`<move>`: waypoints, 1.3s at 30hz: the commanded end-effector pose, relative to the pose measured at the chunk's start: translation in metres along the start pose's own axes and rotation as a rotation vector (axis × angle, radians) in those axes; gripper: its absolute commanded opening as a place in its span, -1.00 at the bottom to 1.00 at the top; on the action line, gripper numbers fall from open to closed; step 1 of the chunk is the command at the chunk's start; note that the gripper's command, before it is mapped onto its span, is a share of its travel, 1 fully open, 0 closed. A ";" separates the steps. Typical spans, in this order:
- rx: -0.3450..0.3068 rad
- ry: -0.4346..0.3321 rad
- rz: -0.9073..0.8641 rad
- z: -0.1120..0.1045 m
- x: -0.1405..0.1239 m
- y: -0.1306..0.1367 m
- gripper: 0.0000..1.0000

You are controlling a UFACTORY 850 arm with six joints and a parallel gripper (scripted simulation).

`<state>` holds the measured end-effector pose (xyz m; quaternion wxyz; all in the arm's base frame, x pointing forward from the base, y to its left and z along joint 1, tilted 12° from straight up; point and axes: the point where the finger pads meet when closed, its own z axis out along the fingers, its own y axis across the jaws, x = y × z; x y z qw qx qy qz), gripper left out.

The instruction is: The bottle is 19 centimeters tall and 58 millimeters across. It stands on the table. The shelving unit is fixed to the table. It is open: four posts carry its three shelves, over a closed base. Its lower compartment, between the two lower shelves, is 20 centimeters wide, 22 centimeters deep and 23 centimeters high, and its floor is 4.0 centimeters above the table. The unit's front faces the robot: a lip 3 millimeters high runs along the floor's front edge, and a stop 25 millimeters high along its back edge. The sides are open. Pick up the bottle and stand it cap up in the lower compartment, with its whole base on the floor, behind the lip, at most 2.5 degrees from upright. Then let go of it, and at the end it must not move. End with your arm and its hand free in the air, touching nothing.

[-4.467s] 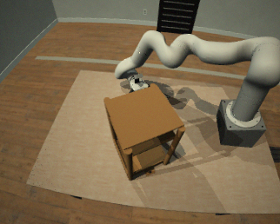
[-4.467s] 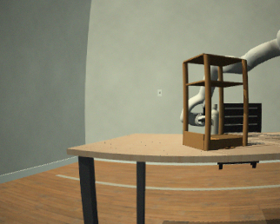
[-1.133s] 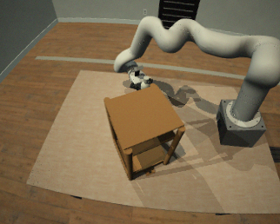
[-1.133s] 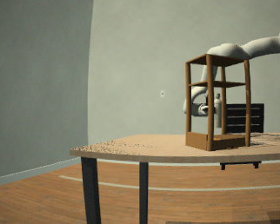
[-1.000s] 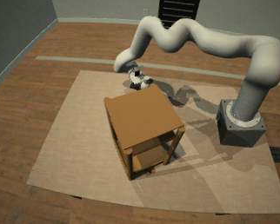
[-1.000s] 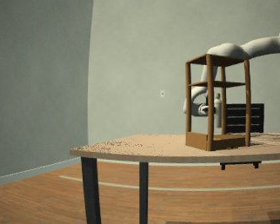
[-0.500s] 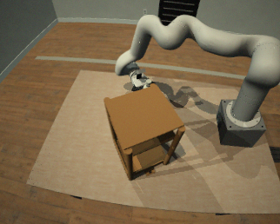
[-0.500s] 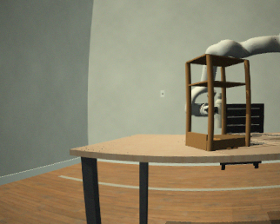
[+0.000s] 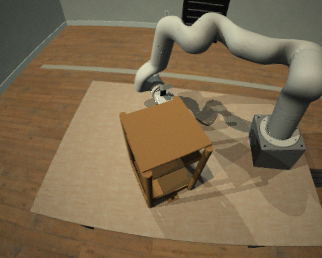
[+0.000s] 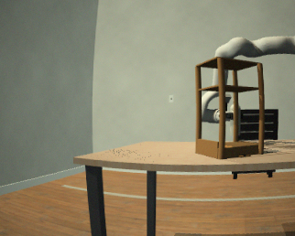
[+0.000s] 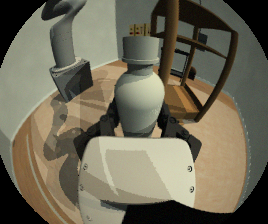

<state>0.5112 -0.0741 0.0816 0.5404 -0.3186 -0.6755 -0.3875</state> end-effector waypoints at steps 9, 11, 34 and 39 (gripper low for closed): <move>0.000 0.002 -0.002 0.007 0.002 0.001 -1.00; 0.000 0.002 -0.002 0.007 0.002 0.001 -1.00; 0.000 0.002 -0.002 0.007 0.002 0.018 -1.00; 0.000 0.002 -0.002 0.007 0.002 0.030 -1.00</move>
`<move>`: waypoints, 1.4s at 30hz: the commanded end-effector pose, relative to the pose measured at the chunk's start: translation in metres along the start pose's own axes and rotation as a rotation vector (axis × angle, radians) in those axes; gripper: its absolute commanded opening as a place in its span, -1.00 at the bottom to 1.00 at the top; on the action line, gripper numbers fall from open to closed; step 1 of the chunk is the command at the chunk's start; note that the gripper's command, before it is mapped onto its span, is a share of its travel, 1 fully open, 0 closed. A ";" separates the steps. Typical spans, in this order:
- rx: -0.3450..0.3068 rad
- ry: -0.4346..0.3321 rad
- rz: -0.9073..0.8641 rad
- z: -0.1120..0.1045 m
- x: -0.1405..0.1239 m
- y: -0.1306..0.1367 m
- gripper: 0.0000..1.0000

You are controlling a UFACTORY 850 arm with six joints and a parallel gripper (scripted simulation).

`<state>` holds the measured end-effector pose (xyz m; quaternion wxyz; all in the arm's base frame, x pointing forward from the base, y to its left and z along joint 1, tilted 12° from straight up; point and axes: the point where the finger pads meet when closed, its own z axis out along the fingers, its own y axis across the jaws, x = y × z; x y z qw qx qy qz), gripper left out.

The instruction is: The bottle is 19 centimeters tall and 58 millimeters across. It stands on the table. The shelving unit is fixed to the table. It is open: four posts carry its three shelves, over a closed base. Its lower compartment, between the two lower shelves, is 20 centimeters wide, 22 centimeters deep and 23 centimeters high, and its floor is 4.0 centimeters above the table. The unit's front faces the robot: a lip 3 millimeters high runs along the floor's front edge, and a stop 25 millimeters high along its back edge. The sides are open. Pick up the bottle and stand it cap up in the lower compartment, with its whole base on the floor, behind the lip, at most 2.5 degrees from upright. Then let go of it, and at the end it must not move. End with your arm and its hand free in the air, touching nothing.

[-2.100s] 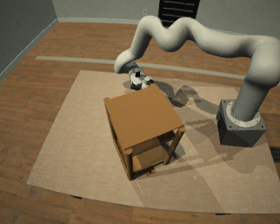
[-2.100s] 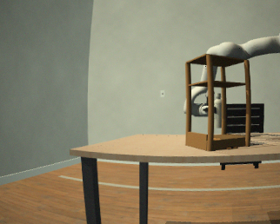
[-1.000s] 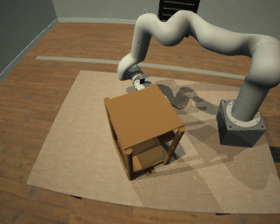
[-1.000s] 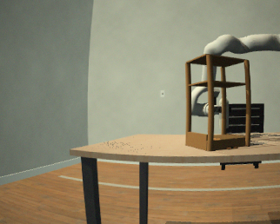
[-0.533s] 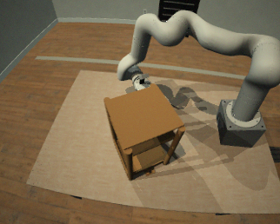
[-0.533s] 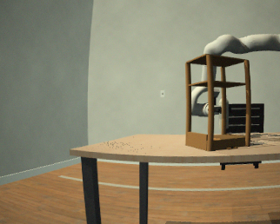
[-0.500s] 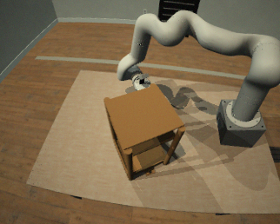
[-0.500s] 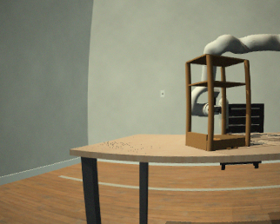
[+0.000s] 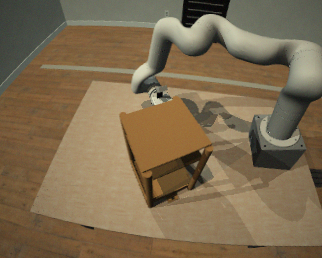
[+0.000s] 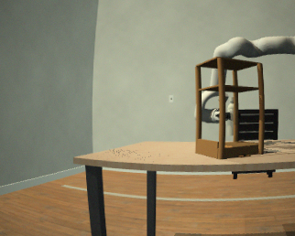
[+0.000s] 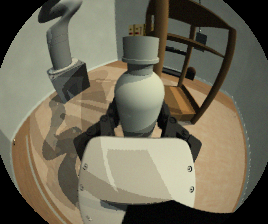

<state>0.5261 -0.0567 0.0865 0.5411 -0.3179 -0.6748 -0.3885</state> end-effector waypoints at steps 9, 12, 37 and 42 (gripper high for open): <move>0.000 -0.001 -0.001 -0.001 0.001 0.035 -1.00; 0.000 -0.001 -0.001 -0.001 0.001 0.038 -1.00; 0.000 -0.001 -0.001 -0.001 0.001 0.106 -1.00; 0.000 -0.001 -0.001 -0.001 0.001 0.116 -1.00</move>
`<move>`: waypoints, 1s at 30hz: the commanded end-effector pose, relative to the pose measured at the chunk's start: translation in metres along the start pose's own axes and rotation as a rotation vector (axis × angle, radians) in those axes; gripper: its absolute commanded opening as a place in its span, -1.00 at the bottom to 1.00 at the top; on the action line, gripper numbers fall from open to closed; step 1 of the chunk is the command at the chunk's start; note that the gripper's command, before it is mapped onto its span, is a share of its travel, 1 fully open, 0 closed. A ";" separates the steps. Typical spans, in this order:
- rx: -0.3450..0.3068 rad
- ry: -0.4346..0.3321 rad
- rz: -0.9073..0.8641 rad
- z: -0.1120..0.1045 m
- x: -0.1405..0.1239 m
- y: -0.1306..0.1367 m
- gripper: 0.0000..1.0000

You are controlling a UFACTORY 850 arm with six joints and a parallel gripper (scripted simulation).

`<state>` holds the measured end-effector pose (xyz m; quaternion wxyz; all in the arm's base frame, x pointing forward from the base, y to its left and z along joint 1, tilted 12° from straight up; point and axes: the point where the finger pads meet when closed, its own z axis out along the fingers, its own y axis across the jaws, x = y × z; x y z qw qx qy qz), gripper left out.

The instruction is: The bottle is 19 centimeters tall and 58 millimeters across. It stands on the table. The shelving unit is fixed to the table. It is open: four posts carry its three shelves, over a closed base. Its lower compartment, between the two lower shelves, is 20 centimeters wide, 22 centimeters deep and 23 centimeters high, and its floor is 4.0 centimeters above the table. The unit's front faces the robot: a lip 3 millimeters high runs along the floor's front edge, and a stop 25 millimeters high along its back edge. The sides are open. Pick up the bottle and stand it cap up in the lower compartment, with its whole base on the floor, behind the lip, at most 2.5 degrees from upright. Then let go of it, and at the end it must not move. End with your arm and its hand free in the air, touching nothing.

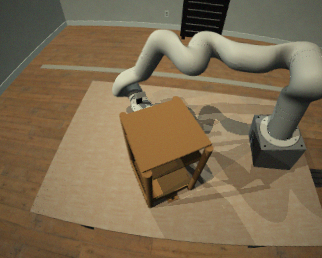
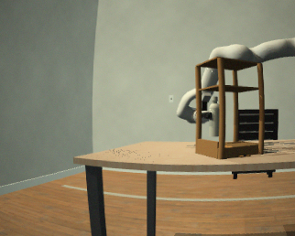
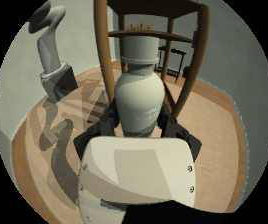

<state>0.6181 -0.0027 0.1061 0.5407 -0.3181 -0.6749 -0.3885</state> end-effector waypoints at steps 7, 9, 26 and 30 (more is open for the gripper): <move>0.001 0.000 -0.001 -0.001 0.001 0.015 -1.00; 0.001 0.000 -0.001 -0.001 0.001 0.018 -1.00; 0.001 0.000 -0.001 -0.001 0.001 0.028 -1.00; 0.001 0.000 -0.001 -0.001 0.001 0.029 -1.00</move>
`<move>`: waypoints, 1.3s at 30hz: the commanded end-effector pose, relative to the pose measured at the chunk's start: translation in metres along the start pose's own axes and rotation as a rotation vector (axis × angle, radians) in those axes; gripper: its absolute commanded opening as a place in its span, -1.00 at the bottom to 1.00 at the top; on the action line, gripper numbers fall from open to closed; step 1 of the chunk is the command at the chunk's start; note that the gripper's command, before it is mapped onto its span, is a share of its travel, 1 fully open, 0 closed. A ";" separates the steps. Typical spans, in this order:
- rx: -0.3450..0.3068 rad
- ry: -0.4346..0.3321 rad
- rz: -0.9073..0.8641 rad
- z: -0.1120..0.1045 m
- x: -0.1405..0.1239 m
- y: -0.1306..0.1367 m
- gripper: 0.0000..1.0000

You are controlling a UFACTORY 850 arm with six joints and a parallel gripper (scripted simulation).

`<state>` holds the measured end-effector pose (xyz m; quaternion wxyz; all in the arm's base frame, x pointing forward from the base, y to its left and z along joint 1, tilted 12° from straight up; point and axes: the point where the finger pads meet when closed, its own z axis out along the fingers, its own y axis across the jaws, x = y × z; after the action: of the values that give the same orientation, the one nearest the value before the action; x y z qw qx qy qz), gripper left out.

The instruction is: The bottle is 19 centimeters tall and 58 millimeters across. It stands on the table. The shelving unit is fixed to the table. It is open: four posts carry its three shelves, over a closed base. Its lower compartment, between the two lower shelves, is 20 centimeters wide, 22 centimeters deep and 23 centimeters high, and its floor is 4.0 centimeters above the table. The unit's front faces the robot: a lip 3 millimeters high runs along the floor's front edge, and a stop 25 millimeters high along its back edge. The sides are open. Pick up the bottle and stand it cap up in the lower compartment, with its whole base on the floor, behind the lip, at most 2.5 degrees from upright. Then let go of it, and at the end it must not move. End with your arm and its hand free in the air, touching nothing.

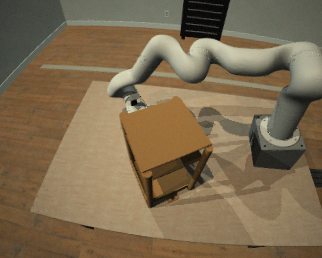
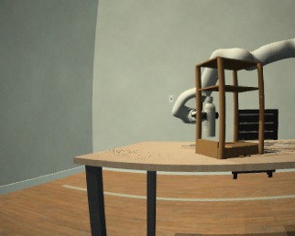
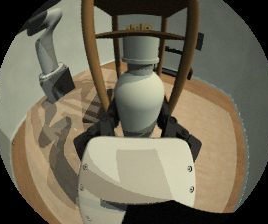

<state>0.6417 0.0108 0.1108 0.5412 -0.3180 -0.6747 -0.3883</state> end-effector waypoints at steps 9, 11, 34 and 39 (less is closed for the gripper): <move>0.000 -0.001 -0.002 -0.001 0.001 0.001 -1.00; 0.000 -0.001 -0.002 -0.001 0.001 0.001 -1.00; 0.000 -0.001 -0.002 0.010 0.001 0.001 -1.00; 0.000 -0.001 -0.002 0.017 0.001 0.001 -1.00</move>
<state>0.6360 0.0227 0.1094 0.5414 -0.3178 -0.6746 -0.3882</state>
